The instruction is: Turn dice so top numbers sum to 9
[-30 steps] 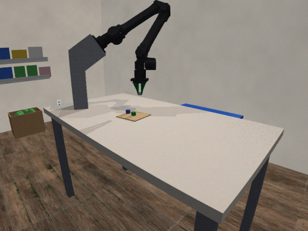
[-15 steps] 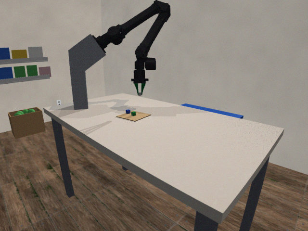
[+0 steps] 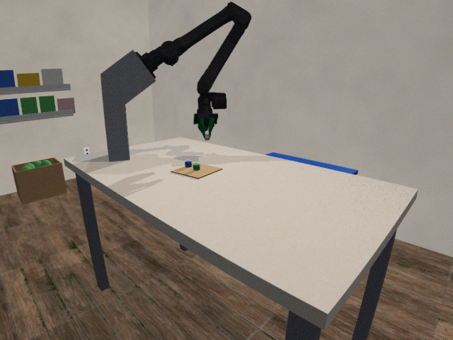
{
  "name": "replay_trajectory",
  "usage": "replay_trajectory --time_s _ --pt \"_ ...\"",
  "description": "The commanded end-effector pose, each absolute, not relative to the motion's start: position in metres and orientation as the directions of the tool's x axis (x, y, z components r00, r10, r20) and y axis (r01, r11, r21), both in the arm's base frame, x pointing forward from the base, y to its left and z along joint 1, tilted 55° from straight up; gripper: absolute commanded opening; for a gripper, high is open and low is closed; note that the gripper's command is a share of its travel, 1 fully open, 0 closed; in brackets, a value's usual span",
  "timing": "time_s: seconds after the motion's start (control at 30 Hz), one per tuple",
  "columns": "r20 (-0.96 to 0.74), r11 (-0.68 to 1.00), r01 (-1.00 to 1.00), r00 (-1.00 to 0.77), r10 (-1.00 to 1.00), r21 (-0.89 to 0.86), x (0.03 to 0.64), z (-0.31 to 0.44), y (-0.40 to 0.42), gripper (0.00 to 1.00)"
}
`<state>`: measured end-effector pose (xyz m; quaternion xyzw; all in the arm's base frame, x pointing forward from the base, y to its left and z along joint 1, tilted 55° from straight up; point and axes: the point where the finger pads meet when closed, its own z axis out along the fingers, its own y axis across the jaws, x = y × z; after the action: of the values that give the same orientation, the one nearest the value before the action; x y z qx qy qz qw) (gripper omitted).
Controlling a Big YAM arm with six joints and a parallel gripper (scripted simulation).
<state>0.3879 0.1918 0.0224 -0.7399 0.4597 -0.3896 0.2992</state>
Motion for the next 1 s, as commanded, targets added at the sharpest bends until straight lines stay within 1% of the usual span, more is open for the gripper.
replay_trajectory --time_s 0.0,0.07,0.2,0.23,0.4,0.5,0.97 --pt "0.302 -0.368 -0.469 0.213 -0.929 -0.803 0.378 0.013 0.2 0.15" --pt "0.331 -0.372 -0.47 0.171 -0.928 -0.801 0.376 0.013 0.198 0.15" --pt "0.352 -0.383 -0.478 0.157 -0.923 -0.79 0.367 0.007 0.191 0.15" --pt "0.326 -0.342 -0.455 0.117 -0.938 -0.822 0.38 0.025 0.188 0.15" --pt "0.325 -0.341 -0.456 0.116 -0.939 -0.822 0.385 0.026 0.192 0.15" --pt "0.343 -0.364 -0.477 0.134 -0.93 -0.8 0.381 0.012 0.196 0.15" --pt "0.331 -0.359 -0.459 0.142 -0.933 -0.813 0.396 -0.006 0.229 0.15"
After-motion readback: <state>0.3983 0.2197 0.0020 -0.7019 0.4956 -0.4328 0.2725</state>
